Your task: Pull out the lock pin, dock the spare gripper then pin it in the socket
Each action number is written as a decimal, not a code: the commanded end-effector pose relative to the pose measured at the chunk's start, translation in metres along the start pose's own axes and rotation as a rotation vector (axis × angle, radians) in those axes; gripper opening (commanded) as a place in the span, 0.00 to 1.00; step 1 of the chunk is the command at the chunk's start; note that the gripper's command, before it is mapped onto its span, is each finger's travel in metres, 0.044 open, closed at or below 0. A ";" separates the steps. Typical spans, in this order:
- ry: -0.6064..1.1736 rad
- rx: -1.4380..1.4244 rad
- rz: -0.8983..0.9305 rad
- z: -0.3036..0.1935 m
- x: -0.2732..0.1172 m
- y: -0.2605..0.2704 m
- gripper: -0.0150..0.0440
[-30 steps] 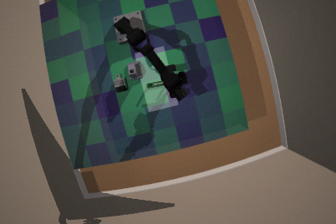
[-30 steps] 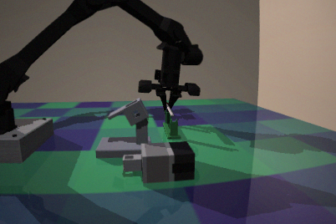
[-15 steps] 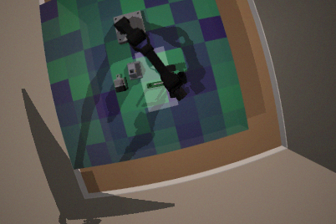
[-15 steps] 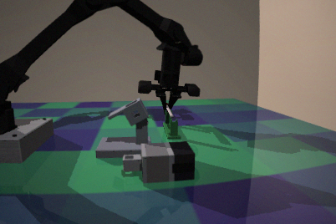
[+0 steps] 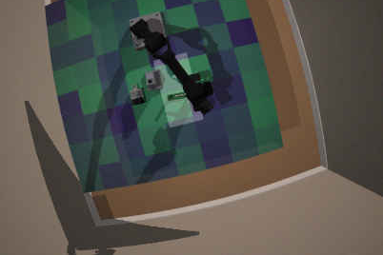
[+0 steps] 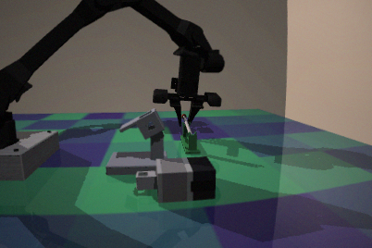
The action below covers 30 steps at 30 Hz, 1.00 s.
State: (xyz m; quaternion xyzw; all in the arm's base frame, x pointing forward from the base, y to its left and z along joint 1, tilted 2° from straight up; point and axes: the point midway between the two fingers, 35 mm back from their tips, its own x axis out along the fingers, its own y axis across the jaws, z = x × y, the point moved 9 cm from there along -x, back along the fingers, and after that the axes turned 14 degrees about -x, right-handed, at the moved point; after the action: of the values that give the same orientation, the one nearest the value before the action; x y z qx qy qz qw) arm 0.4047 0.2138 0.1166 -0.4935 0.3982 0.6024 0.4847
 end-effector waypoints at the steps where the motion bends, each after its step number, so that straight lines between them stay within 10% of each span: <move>1: 0.000 0.000 0.000 0.000 0.000 0.000 0.57; 30: 0.013 0.012 0.050 0.007 -0.052 0.007 0.59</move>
State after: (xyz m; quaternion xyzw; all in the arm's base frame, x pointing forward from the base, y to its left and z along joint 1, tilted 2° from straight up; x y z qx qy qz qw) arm 0.3984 0.2098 0.1604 -0.4839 0.4181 0.6092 0.4689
